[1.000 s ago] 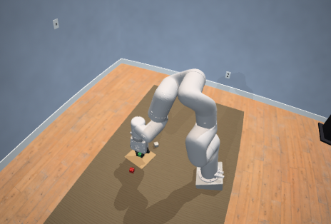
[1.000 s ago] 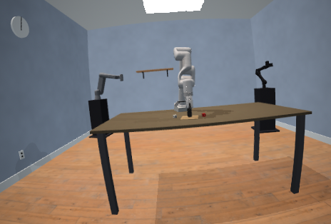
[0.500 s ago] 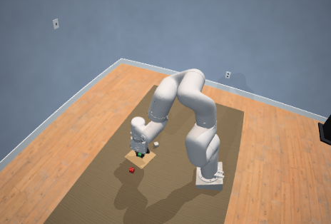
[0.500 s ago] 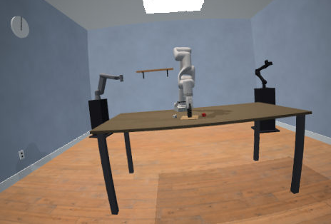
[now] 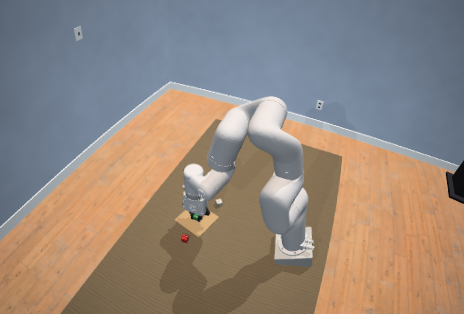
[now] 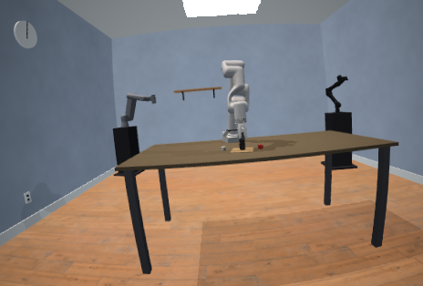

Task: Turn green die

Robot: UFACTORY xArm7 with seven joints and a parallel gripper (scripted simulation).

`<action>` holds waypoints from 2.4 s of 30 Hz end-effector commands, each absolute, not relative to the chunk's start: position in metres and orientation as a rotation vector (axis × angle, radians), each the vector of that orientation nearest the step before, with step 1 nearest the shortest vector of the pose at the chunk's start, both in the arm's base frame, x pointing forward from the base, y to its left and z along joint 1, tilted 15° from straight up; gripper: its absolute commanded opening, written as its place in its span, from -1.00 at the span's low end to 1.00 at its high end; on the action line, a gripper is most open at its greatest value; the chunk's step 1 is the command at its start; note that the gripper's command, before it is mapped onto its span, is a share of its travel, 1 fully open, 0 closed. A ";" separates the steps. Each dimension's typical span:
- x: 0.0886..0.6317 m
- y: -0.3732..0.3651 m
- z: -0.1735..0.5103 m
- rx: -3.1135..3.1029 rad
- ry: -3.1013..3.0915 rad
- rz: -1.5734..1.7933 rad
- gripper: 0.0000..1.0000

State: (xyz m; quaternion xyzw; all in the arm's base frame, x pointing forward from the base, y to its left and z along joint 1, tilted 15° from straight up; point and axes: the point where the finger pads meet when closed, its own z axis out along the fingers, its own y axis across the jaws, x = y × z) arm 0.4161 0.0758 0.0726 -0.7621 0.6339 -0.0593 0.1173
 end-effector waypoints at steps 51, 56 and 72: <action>0.417 0.076 0.074 -2.228 1.854 -0.177 -0.58; 0.417 0.076 0.074 -2.228 1.854 -0.177 -0.58; 0.417 0.076 0.074 -2.228 1.854 -0.177 -0.50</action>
